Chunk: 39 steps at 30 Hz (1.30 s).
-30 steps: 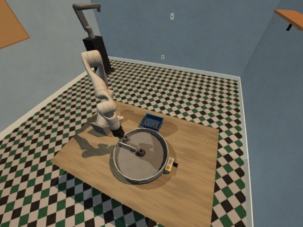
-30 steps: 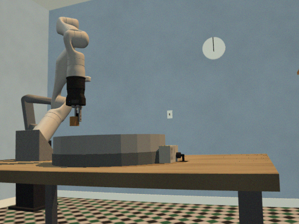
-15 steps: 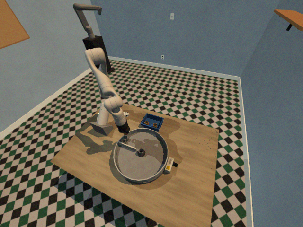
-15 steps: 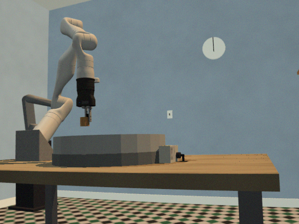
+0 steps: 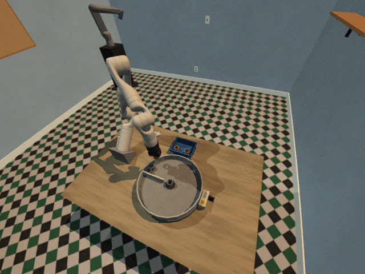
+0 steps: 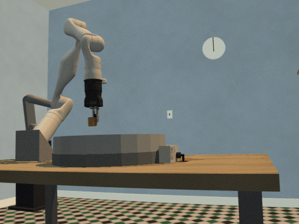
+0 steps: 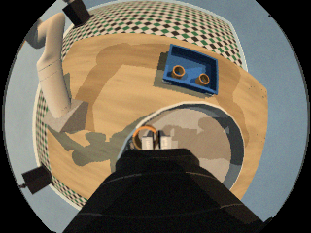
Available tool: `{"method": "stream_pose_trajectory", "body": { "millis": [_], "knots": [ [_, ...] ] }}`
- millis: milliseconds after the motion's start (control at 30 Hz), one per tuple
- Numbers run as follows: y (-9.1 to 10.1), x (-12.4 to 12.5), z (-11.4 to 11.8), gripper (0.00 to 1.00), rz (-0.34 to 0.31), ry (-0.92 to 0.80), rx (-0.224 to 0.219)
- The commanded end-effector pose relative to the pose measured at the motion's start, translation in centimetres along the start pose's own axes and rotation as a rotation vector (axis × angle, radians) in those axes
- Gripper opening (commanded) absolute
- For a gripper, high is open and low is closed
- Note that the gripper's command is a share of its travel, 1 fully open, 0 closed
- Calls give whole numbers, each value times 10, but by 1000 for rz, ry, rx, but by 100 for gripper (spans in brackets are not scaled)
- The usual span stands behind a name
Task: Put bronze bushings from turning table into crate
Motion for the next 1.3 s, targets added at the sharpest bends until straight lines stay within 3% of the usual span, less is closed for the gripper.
{"method": "stream_pose_trajectory", "body": {
  "millis": [0,367,533,933,1100,1267],
  "knots": [
    [1,18,9,0,-17,26,11],
    [1,18,9,0,-17,26,11],
    [0,67,36,0,-17,26,11],
    [0,67,36,0,-17,26,11],
    [-1,115,62,0,-16,25,11],
    [-1,115,62,0,-16,25,11]
  ]
}}
Point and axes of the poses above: the point where the finger pads meet when closed, its own y axis back along the fingers, its own z axis across the jaws, x = y × z, the point moved 4 cm from there along y, back along the fingers, and after that the axes turned 7 degrees about -y, right-handed, at the moved point
